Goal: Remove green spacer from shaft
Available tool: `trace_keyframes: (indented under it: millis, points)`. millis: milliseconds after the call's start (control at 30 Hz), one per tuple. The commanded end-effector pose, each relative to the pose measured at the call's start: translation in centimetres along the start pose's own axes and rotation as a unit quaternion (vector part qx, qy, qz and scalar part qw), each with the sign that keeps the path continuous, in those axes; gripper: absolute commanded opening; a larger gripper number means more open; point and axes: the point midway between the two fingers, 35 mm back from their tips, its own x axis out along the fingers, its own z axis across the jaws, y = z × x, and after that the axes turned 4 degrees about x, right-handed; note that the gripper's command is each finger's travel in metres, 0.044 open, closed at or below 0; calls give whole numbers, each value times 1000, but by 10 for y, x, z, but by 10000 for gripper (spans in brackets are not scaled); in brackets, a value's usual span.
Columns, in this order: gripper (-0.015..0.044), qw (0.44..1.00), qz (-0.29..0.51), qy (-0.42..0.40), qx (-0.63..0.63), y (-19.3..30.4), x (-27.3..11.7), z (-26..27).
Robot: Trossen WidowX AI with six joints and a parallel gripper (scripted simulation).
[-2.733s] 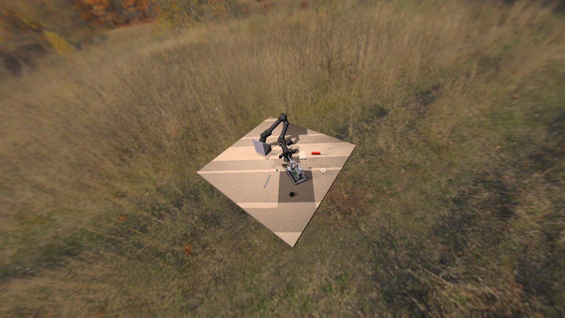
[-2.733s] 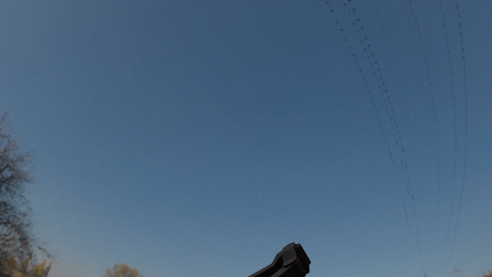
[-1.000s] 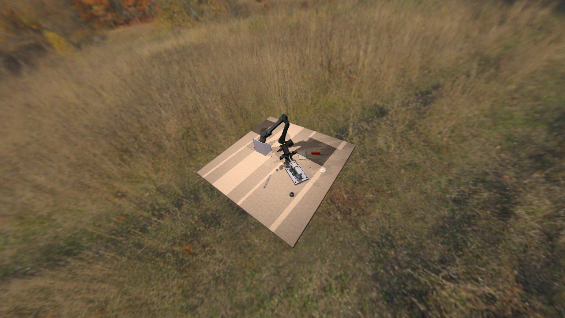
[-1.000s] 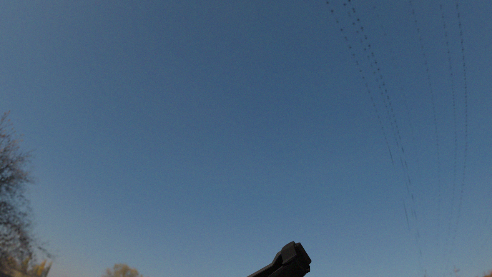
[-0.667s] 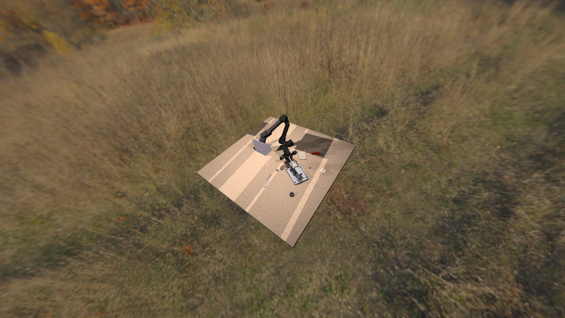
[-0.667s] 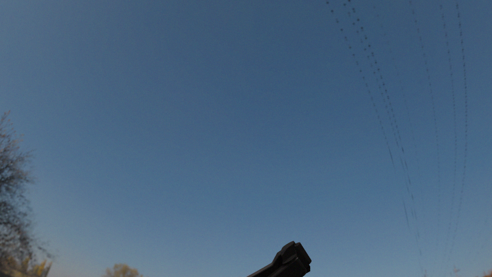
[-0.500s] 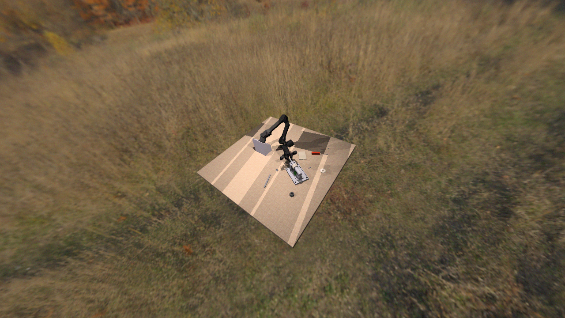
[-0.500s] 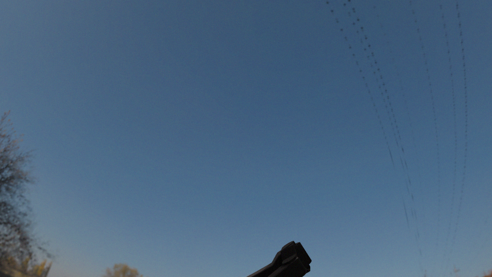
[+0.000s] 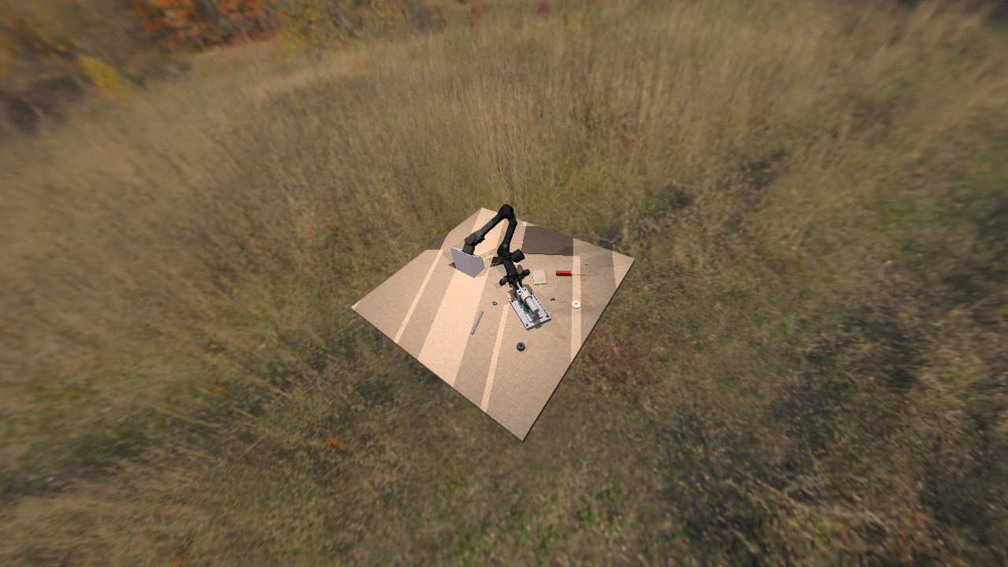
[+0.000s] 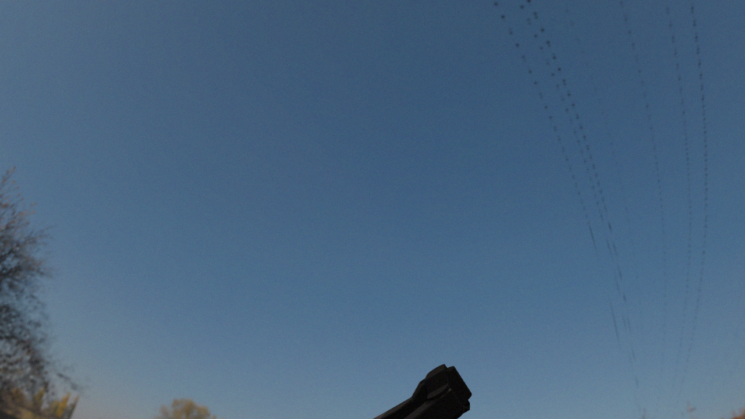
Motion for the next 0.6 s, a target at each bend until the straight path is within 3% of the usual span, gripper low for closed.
trace_keyframes:
  millis: [0, 100, 567]
  points:
    - [0, 1000, 1, -2, -2, 2, 3, 1]
    - [0, 1000, 1, -2, -2, 2, 3, 1]
    - [367, 1000, 0, 0, 0, 0, -5, -1]
